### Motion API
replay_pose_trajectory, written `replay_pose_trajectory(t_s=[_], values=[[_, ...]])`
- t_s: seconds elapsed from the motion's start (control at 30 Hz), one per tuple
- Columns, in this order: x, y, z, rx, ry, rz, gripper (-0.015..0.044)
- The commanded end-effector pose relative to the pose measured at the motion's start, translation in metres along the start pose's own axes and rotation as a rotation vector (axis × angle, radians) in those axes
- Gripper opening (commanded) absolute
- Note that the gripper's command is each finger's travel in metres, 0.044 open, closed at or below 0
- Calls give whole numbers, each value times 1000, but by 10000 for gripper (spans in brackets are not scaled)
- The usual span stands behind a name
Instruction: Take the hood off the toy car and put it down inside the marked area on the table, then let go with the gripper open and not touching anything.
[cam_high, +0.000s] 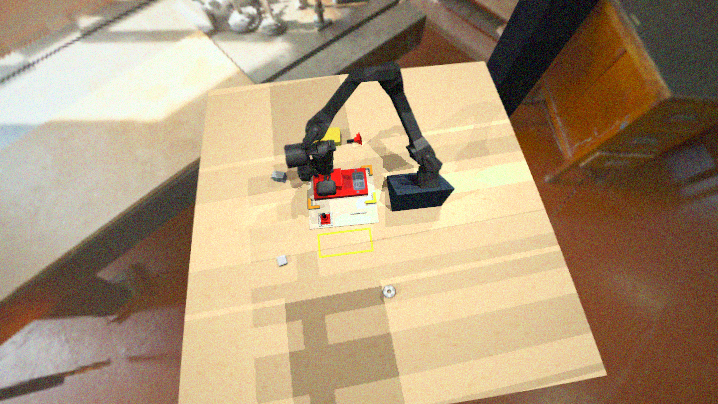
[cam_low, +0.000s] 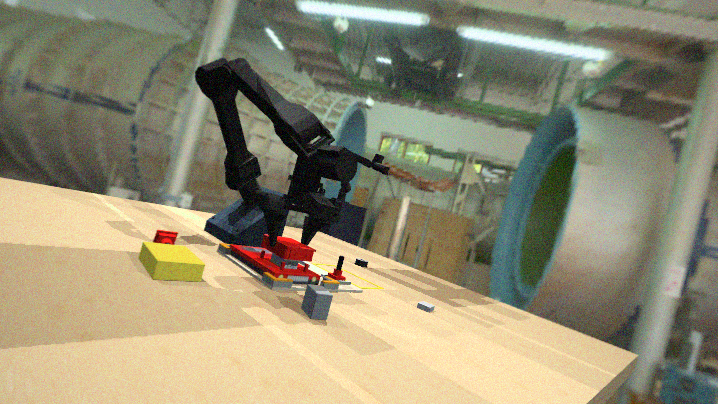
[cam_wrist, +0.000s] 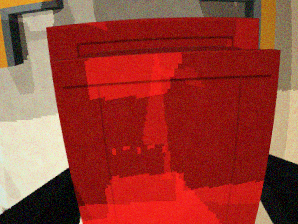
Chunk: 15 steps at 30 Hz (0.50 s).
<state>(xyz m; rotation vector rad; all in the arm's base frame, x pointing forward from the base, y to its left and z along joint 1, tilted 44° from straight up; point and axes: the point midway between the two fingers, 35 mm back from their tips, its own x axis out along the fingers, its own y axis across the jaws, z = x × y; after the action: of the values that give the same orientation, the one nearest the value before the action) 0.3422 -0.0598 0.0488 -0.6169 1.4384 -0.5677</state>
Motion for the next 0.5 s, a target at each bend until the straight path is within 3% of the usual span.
replay_pose_trajectory(t_s=[0.0,0.37,0.47], values=[[-5,-1,1,8,-6,3,0],[-49,0,1,8,-6,5,0],[-41,3,1,-4,-2,2,0]])
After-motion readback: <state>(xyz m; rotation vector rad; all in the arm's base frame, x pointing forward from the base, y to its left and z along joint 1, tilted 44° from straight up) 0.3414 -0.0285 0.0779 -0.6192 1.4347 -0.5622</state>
